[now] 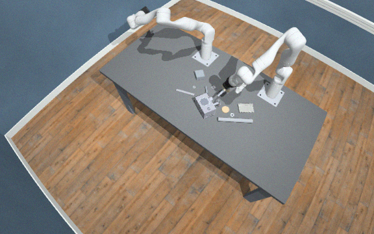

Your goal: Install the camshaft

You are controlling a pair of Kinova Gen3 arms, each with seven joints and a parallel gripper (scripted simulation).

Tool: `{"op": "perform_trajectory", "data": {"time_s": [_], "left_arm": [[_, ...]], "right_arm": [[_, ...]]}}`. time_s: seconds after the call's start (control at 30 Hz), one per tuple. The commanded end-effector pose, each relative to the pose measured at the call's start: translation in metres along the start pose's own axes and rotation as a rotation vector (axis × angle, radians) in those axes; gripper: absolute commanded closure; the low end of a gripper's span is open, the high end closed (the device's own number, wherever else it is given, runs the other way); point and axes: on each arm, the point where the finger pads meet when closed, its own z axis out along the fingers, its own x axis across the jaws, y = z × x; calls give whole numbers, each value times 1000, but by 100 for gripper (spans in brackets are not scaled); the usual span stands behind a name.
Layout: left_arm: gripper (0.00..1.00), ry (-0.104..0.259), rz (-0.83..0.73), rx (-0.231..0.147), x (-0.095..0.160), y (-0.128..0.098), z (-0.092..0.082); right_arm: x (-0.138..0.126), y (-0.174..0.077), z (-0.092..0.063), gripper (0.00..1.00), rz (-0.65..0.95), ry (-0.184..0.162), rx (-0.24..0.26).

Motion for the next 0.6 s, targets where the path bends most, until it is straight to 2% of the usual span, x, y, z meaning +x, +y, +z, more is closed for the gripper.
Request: {"op": "perform_trajectory", "data": {"time_s": [0.0, 0.57], "left_arm": [[71, 20, 82, -3, 4, -2, -4], [71, 34, 286, -4, 7, -2, -7]], "right_arm": [[1, 1, 0, 0, 2, 0, 0], [1, 1, 0, 0, 2, 0, 0]]}}
